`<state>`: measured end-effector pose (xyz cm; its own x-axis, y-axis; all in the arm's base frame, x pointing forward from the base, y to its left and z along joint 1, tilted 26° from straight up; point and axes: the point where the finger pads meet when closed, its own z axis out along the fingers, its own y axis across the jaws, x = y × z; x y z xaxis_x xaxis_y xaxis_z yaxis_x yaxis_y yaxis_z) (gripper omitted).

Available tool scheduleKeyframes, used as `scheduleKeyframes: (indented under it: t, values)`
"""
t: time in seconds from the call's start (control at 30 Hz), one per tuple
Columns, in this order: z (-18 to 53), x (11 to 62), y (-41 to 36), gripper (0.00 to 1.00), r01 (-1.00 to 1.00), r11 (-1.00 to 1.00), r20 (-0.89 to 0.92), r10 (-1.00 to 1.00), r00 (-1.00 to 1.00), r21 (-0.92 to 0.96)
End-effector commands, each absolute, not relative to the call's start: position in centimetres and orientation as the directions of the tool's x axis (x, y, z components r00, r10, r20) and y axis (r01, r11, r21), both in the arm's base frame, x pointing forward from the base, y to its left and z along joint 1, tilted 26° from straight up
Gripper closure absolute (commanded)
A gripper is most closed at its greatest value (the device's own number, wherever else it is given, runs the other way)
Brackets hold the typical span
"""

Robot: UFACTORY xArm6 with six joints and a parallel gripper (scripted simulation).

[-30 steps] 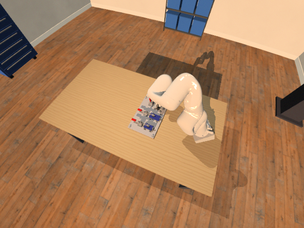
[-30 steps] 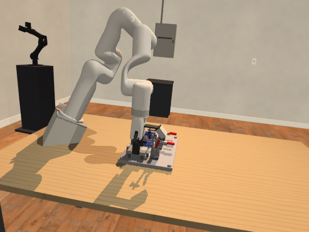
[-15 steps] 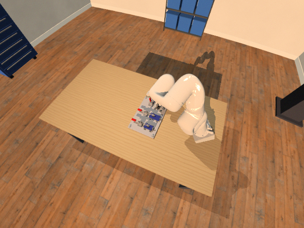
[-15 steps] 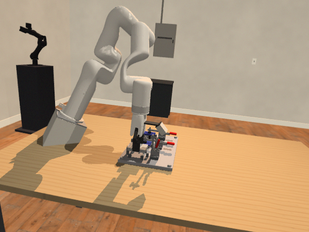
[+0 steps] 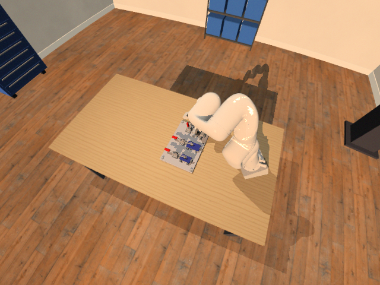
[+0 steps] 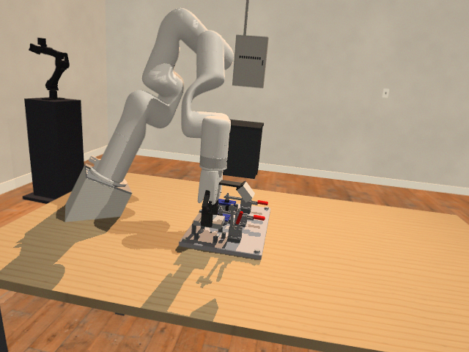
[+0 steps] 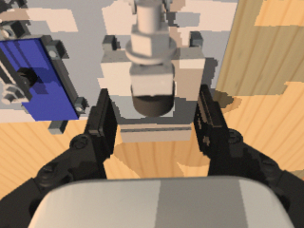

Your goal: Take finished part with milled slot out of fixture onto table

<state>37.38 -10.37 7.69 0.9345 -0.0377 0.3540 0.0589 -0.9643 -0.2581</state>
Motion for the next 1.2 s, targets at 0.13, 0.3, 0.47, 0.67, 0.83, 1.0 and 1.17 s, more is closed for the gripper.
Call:
scheduleKeyframes:
  t: [0.13, 0.3, 0.47, 0.67, 0.83, 1.0, 1.17]
  values:
    - [7.9, 37.4, -10.5, 1.0, 0.059, -0.965, 0.356, -0.038, 0.934, -0.256]
    - [8.0, 37.4, -10.5, 1.0, 0.059, -0.965, 0.356, -0.038, 0.934, -0.256]
    - [8.0, 37.3, -10.5, 1.0, 0.059, -0.965, 0.356, -0.038, 0.934, -0.257]
    - [8.7, 36.9, -10.7, 1.0, 0.059, -0.965, 0.356, -0.038, 0.934, -0.257]
    - [9.3, 36.4, -10.9, 1.0, 0.059, -0.965, 0.357, -0.038, 0.934, -0.257]
    - [10.0, 36.0, -11.1, 1.0, 0.059, -0.965, 0.356, -0.038, 0.934, -0.257]
    - [10.6, 35.6, -11.3, 1.0, 0.059, -0.965, 0.357, -0.038, 0.934, -0.257]
